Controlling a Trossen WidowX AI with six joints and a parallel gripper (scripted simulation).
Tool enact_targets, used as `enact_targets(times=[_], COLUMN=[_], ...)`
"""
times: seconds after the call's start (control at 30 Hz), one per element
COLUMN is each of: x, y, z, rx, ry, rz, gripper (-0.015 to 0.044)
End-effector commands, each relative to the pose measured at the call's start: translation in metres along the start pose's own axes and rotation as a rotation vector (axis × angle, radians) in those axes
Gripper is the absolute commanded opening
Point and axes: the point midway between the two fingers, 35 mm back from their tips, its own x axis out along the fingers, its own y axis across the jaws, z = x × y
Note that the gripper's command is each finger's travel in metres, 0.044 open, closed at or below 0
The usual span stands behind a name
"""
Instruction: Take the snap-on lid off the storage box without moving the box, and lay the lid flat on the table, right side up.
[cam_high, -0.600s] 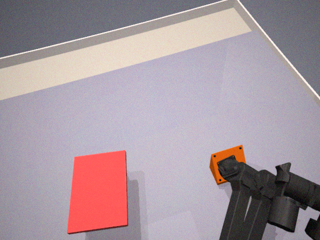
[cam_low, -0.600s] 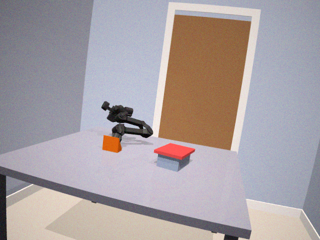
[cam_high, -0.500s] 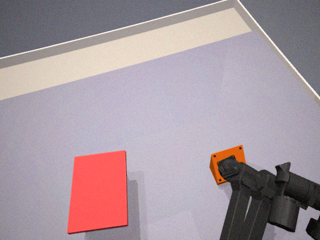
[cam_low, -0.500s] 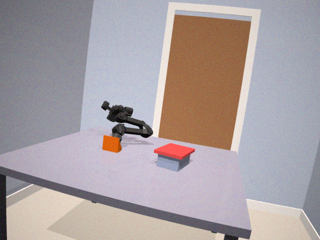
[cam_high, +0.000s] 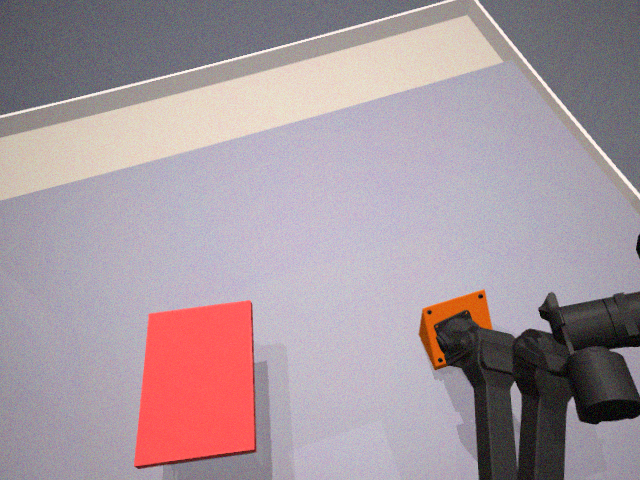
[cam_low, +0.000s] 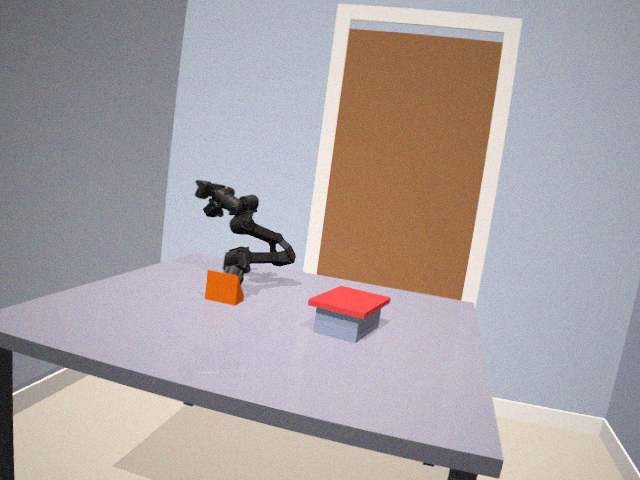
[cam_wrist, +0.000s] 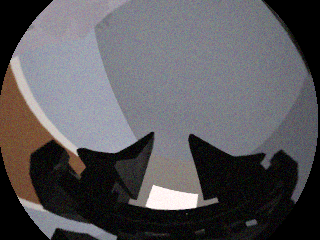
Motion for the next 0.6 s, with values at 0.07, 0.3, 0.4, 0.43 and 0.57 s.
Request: enact_targets(times=[0.07, 0.3, 0.4, 0.43, 0.57], x=[-0.016, -0.060, -0.079, -0.085, -0.138], y=[-0.068, -0.119, -0.136, -0.141, -0.172], z=[-0.057, -0.103, -0.116, -0.119, -0.142], rx=[-0.135, -0.246, -0.274, -0.280, -0.325], ry=[0.266, 0.531, 0.624, 0.652, 0.870], rz=[-0.292, -0.521, -0.604, -0.629, -0.817], gripper=[0.0235, 0.0235, 0.0235, 0.0235, 0.0235])
